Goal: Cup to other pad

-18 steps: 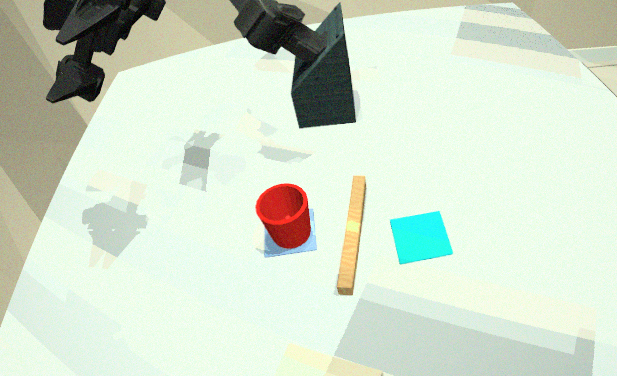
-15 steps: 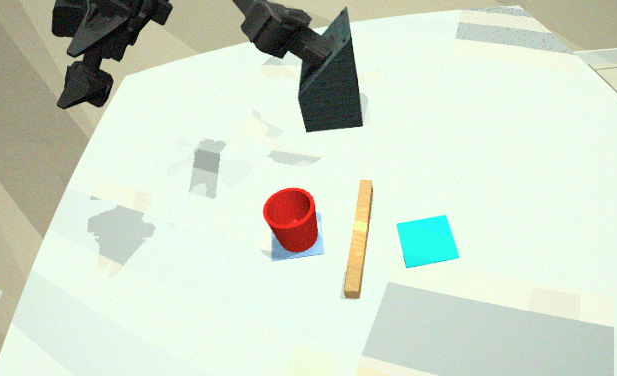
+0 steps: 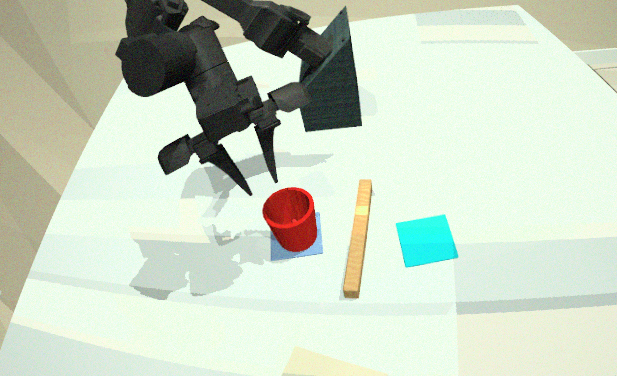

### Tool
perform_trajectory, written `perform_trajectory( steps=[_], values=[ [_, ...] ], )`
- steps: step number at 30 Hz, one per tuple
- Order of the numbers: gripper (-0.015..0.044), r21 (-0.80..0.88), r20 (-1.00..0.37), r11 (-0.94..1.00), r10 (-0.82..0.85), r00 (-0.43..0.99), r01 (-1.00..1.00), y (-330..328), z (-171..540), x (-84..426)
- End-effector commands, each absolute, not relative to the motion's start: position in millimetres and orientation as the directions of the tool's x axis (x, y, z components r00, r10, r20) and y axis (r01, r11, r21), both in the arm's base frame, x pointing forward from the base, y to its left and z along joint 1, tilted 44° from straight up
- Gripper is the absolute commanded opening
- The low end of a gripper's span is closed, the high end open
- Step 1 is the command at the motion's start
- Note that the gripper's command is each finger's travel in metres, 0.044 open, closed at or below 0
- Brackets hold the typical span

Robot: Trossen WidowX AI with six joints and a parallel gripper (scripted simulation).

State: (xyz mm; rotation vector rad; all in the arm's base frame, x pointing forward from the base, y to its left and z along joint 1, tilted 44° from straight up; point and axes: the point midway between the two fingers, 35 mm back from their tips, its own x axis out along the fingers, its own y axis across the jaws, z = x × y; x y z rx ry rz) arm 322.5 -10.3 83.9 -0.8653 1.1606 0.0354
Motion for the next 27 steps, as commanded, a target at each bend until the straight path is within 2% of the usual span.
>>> perform_trajectory(
  steps=[1,4,7,27],
  values=[
    [0.0148,-0.512,-0.809,0.475,-0.548,0.216,-0.715,-19,52,298],
    [0.0148,-0.375,-0.752,0.315,-0.653,0.088,-0.872,-21,35,282],
    [0.0148,-0.304,-0.719,0.252,-0.694,0.048,-0.919,-21,29,276],
    [0.0148,-0.304,-0.720,0.252,-0.693,0.048,-0.919,-35,14,279]
  ],
)
